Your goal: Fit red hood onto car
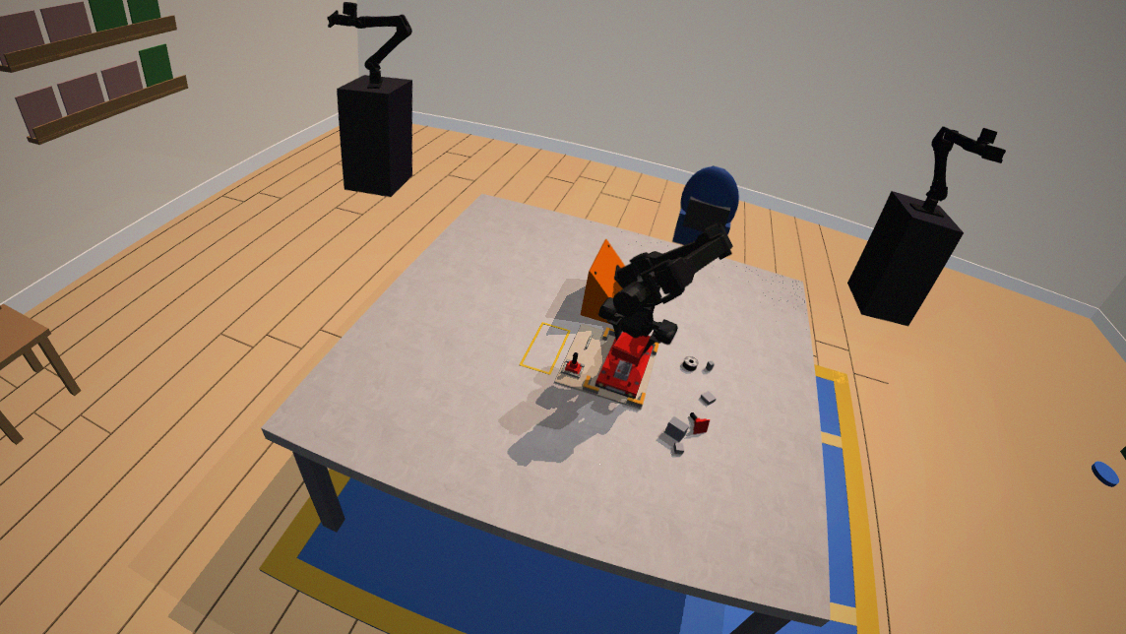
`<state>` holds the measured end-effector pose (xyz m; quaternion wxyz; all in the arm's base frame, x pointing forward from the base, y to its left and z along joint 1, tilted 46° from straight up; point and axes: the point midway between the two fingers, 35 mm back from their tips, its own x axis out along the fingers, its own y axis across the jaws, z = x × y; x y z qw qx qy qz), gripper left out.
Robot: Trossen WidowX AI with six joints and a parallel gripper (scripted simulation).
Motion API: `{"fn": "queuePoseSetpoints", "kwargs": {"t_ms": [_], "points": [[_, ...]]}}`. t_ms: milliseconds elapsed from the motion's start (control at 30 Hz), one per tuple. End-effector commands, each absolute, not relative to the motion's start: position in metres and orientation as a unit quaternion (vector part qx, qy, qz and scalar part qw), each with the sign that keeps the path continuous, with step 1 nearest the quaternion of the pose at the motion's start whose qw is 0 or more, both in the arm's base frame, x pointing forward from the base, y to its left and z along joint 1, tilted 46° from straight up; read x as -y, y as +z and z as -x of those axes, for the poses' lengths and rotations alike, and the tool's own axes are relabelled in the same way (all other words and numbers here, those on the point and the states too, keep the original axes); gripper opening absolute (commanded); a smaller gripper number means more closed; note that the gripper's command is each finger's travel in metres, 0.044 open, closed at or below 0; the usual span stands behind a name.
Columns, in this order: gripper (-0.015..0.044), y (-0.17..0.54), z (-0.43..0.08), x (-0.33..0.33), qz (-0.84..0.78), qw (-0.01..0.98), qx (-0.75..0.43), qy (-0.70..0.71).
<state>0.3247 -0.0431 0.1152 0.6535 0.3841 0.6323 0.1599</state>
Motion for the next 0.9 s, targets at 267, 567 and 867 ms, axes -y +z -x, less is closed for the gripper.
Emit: {"fn": "queuePoseSetpoints", "kwargs": {"t_ms": [267, 567, 867], "points": [[0.0, 0.112, -0.332, 0.043, -0.344, 0.674, -0.621, 0.202], [0.0, 0.091, -0.337, 0.023, -0.344, 0.674, -0.621, 0.202], [0.0, 0.078, -0.34, 0.01, -0.345, 0.674, -0.621, 0.203]]}}
